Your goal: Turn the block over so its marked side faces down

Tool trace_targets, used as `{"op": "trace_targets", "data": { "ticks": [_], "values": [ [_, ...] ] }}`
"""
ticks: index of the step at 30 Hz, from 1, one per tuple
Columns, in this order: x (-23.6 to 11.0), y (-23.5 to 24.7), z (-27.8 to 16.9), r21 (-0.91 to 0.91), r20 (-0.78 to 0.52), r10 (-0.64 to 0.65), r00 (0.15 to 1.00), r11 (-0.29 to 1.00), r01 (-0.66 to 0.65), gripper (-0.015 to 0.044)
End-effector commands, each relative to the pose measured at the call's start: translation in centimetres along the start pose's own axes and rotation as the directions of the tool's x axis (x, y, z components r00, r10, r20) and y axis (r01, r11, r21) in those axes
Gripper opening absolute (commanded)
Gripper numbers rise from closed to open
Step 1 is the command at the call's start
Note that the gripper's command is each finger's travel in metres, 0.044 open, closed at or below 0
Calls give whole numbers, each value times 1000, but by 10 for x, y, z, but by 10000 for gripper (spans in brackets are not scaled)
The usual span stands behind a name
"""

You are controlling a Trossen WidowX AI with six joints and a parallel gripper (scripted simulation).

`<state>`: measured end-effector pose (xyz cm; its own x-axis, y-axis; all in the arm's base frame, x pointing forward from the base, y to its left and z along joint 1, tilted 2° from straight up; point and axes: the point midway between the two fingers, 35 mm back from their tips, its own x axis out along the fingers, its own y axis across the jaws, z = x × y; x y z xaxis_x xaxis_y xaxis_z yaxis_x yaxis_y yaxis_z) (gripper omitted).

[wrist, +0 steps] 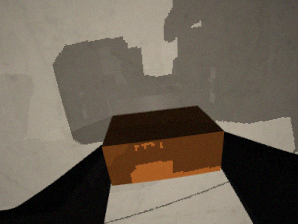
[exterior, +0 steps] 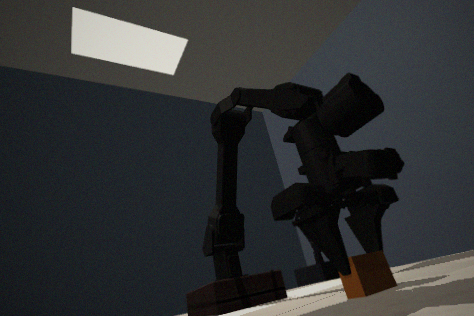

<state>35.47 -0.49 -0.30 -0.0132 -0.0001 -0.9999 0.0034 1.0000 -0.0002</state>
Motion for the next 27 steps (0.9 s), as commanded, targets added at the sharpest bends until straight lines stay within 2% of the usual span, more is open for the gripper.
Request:
{"op": "trace_targets", "data": {
  "ticks": [1,2,7,8,13,27],
  "values": [
    [0,0,0,5,0,-2,1000,1000,2,149],
    [0,0,0,5,0,-2,1000,1000,2,142],
    [-25,0,0,5,0,-2,1000,1000,2,11],
    [-29,0,0,5,0,-2,1000,1000,2,0],
    [-29,0,0,5,11,-2,1000,1000,2,0],
    [-18,0,3,8,222,-1,975,1000,-1,0]
  ]
}}
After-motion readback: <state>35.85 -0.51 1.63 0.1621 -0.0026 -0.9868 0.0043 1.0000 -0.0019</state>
